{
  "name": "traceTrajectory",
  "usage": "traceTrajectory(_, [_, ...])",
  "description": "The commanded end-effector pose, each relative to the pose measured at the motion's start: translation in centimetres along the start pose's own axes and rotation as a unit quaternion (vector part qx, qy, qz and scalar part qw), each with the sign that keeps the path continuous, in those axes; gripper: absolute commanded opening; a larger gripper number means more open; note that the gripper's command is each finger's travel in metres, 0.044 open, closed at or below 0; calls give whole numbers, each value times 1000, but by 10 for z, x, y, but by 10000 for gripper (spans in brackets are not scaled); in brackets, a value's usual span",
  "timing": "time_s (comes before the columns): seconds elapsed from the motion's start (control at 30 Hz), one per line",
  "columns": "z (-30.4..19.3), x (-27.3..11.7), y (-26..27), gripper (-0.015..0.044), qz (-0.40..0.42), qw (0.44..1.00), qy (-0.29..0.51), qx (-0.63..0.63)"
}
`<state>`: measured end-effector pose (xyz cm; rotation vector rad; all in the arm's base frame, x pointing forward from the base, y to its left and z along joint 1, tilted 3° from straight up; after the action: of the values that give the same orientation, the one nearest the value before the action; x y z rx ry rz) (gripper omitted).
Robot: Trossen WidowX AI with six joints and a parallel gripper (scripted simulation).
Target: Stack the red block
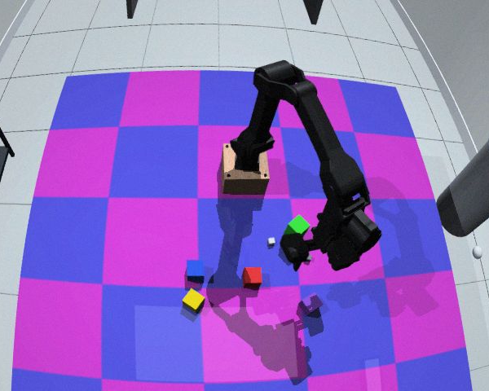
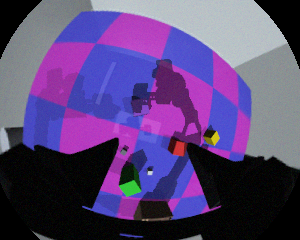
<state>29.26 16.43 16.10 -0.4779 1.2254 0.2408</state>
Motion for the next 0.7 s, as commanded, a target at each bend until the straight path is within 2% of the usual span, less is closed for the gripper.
traceTrajectory(0.0, [-8, 12, -23, 440, 12, 999, 35, 16])
traceTrajectory(0.47, [-48, 42, -107, 440, 72, 982, 138, 103])
traceTrajectory(0.67, [-51, 44, -112, 440, 76, 981, 142, 107])
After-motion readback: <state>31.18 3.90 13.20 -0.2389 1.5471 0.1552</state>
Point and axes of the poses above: the point midway between the two fingers, 35 mm back from their tips, its own x axis out along the fingers, its own y axis across the jaws, z = x × y, the point moved 6 cm from there along -x, back along the fingers, and after that the axes turned 9 degrees about -x, right-handed, at the moved point
